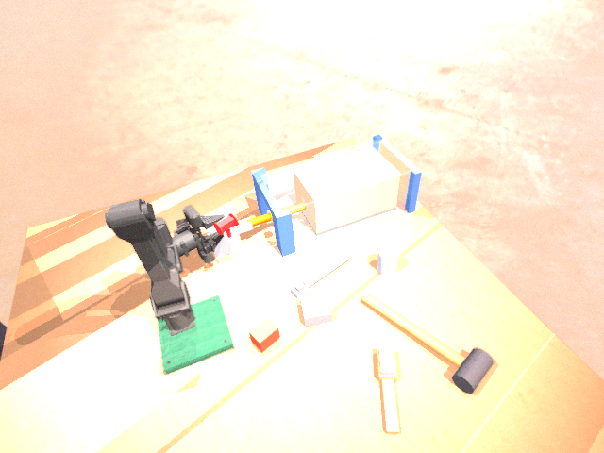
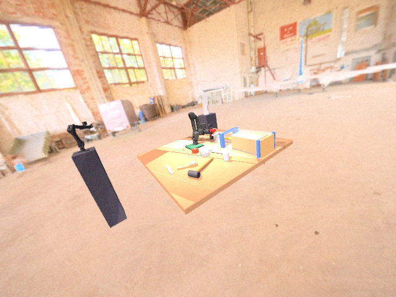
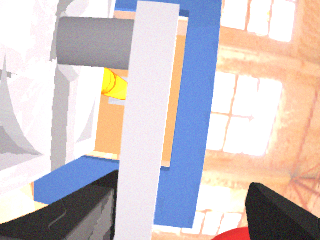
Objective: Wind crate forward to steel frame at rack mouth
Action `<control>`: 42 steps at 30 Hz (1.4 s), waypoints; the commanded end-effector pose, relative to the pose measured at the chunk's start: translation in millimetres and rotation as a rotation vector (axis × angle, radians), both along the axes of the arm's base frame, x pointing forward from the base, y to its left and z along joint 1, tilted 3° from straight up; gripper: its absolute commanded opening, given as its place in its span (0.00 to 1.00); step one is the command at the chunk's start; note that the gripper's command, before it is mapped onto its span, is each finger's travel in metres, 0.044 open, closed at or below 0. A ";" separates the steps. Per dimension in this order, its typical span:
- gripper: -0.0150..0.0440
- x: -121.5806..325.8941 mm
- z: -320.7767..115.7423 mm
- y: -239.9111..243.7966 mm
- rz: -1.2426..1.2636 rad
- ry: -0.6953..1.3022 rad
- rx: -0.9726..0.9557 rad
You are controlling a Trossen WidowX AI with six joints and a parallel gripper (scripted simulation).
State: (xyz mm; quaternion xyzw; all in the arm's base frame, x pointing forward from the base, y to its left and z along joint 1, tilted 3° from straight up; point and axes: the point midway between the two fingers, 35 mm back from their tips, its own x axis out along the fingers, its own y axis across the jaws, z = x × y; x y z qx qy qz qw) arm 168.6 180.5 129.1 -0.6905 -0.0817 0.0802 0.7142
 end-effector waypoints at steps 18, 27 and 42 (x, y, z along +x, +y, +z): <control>0.66 -65.7 -0.4 -18.4 0.105 0.006 0.000; 0.66 -65.7 -0.4 -18.4 0.105 0.006 0.000; 0.66 -63.0 100.6 -20.6 0.104 0.009 -0.005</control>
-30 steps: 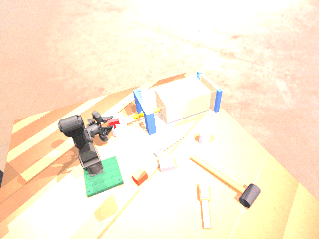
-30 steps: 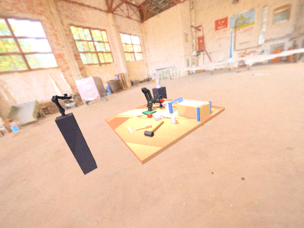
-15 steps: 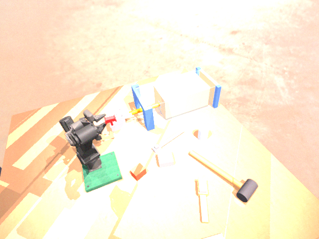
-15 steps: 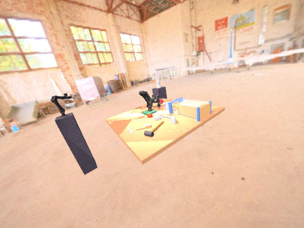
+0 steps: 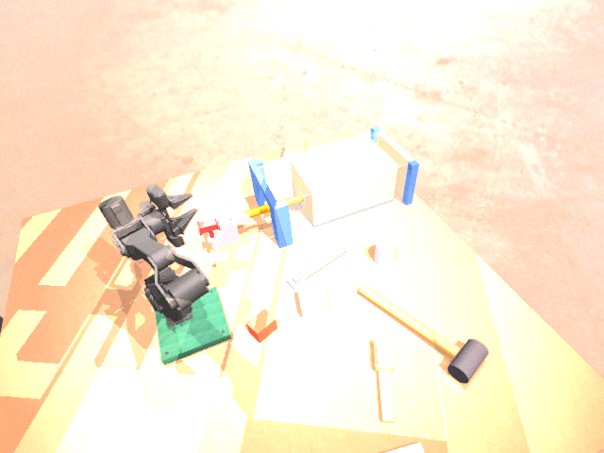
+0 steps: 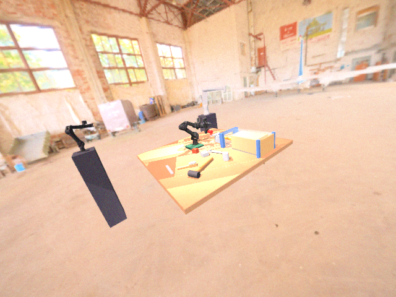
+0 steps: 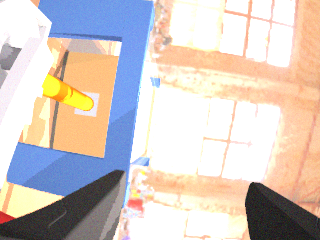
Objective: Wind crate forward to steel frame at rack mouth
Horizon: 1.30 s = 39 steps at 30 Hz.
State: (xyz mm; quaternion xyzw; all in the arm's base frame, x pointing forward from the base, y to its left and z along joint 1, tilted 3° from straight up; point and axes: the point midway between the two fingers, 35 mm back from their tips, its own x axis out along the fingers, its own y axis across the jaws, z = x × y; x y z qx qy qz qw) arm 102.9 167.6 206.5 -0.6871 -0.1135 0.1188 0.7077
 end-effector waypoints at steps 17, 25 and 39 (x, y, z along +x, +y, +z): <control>0.66 2.4 20.3 -6.6 -0.001 0.002 0.007; 0.84 11.0 27.1 14.5 0.040 0.052 -0.044; 1.00 68.3 -12.8 40.9 -0.128 0.987 -0.154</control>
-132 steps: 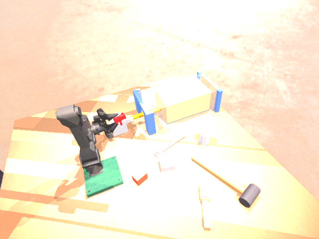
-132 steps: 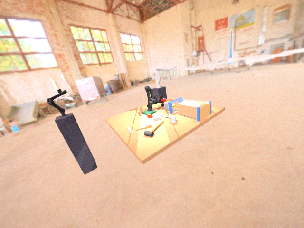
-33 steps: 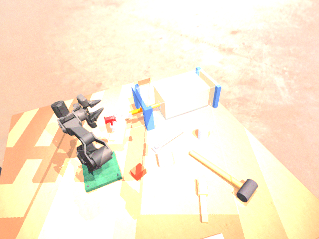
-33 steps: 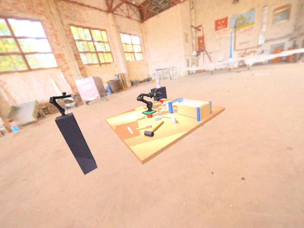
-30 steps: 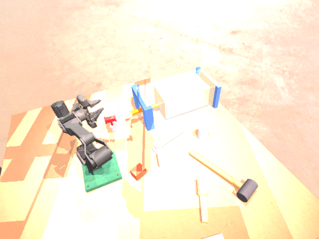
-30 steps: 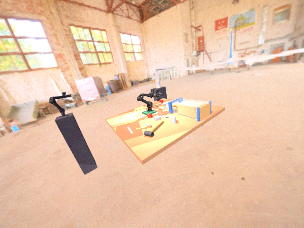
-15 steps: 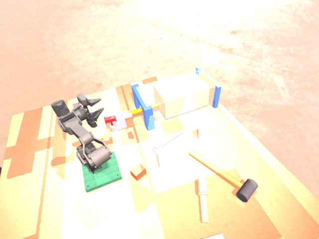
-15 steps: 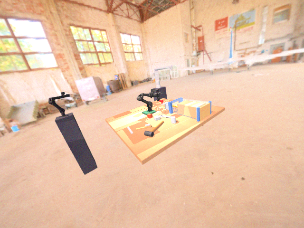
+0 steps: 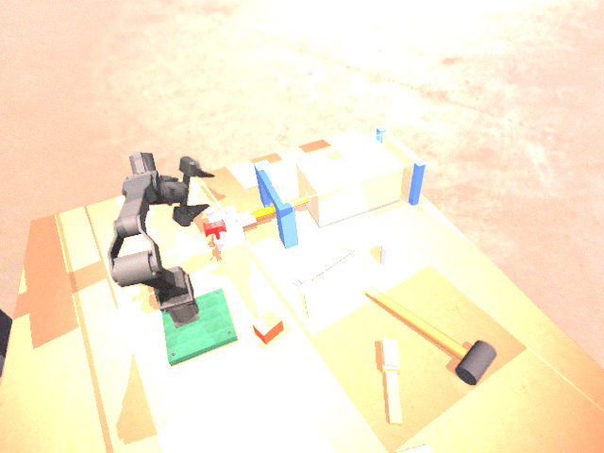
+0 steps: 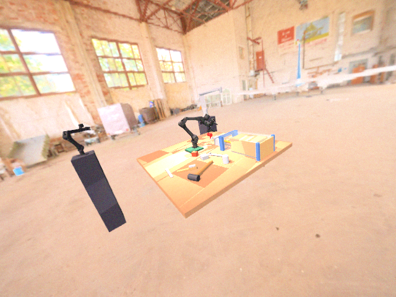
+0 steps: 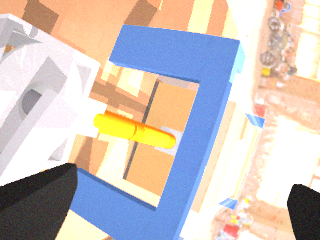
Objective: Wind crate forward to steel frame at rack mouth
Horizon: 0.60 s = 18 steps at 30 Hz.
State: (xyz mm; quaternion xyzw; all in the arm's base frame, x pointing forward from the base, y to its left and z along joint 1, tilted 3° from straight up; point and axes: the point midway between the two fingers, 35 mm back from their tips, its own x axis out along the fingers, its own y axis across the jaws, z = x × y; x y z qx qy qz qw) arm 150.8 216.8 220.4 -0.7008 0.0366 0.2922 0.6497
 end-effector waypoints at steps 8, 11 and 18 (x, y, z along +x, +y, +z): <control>1.00 20.4 -27.2 -30.0 -0.627 1.123 0.046; 1.00 20.4 -27.2 -30.0 -0.627 1.123 0.046; 1.00 20.4 -27.2 -30.0 -0.627 1.123 0.046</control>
